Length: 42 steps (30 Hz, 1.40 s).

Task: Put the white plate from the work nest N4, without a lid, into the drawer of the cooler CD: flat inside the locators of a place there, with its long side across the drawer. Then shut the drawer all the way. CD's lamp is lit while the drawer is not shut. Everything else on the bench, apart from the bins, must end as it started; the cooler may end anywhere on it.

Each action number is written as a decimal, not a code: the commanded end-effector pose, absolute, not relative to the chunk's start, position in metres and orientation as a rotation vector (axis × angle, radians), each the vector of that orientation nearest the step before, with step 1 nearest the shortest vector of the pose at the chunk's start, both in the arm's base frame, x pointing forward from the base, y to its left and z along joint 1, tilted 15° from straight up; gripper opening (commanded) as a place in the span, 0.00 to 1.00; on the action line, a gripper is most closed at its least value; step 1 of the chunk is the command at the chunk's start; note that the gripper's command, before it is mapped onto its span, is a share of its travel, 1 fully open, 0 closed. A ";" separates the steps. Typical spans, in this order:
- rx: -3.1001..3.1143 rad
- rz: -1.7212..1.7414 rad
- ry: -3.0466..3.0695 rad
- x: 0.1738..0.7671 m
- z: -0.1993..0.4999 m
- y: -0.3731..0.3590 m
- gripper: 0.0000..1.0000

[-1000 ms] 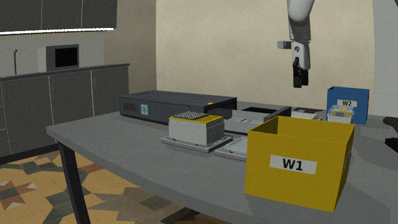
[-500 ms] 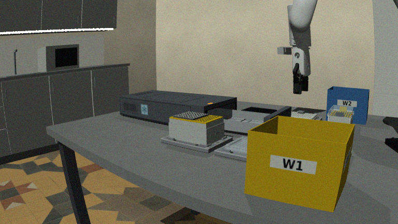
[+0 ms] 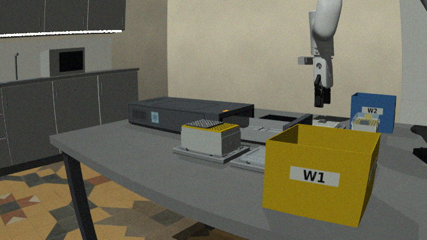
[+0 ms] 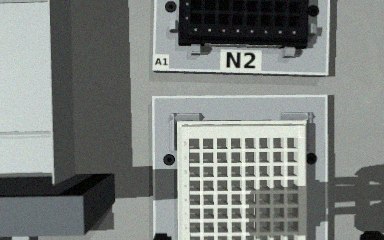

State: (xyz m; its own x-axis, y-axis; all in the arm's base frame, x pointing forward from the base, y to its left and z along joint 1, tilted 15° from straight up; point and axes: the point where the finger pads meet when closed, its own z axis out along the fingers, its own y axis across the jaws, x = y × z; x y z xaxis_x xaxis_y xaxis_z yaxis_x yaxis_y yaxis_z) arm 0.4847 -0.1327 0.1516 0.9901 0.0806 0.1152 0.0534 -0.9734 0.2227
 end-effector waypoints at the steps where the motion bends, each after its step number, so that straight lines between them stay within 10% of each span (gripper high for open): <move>1: 2.911 0.185 0.099 0.487 0.144 -0.135 1.00; 42: 2.911 0.185 0.099 0.492 0.107 -0.143 1.00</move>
